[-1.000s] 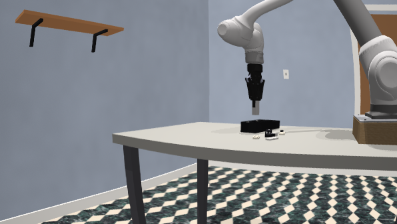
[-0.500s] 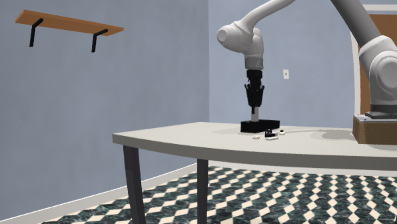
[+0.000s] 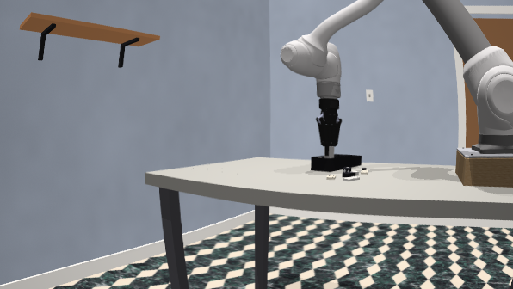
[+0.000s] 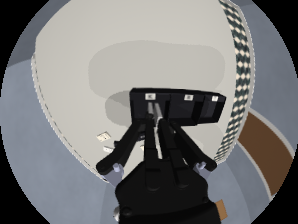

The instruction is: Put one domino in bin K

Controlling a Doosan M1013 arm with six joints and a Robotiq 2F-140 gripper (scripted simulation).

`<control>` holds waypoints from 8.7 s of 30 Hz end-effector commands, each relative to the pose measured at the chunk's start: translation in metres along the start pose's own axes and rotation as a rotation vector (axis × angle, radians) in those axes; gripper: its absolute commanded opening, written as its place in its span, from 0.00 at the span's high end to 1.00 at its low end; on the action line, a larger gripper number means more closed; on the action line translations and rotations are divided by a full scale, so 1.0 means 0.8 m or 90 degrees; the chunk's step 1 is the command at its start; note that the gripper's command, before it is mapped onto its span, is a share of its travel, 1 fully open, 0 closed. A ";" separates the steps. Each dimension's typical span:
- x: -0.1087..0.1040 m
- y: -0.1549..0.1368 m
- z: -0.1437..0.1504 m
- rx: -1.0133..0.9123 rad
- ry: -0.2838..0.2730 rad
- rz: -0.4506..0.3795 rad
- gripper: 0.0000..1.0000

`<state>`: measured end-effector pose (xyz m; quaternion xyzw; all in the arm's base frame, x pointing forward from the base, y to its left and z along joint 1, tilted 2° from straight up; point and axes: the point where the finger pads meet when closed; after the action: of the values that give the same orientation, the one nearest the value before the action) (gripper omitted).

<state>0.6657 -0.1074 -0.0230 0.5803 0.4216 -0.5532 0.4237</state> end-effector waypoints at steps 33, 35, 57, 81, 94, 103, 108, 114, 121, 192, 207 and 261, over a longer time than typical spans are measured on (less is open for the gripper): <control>0.000 0.000 0.000 0.000 0.000 0.000 0.95; 0.000 0.000 0.000 0.000 0.000 0.000 0.95; -0.022 0.000 0.000 0.000 0.000 0.000 0.95; -0.126 0.000 0.000 0.000 0.000 0.000 0.95; -0.213 0.000 0.000 0.000 0.000 0.000 0.95; -0.186 -0.026 -0.037 0.138 0.000 0.000 0.75; -0.165 -0.047 -0.066 0.262 0.002 -0.001 0.75; -0.134 -0.078 -0.110 0.412 0.004 -0.003 0.75; -0.107 -0.104 -0.146 0.536 0.006 -0.005 0.75; 0.019 -0.146 -0.205 0.624 0.000 0.000 0.75; 0.019 -0.146 -0.205 0.624 0.000 0.000 0.87; -0.056 -0.146 -0.205 0.624 0.000 0.000 0.87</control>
<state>0.5994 0.0821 0.0235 0.7114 0.1117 -0.6865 0.1008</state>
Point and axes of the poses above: the point where the finger pads meet when closed, its own x axis out along the fingers, its own z axis across the jaws, y = z × x, and after that the axes turned 6 degrees about -x, right-handed
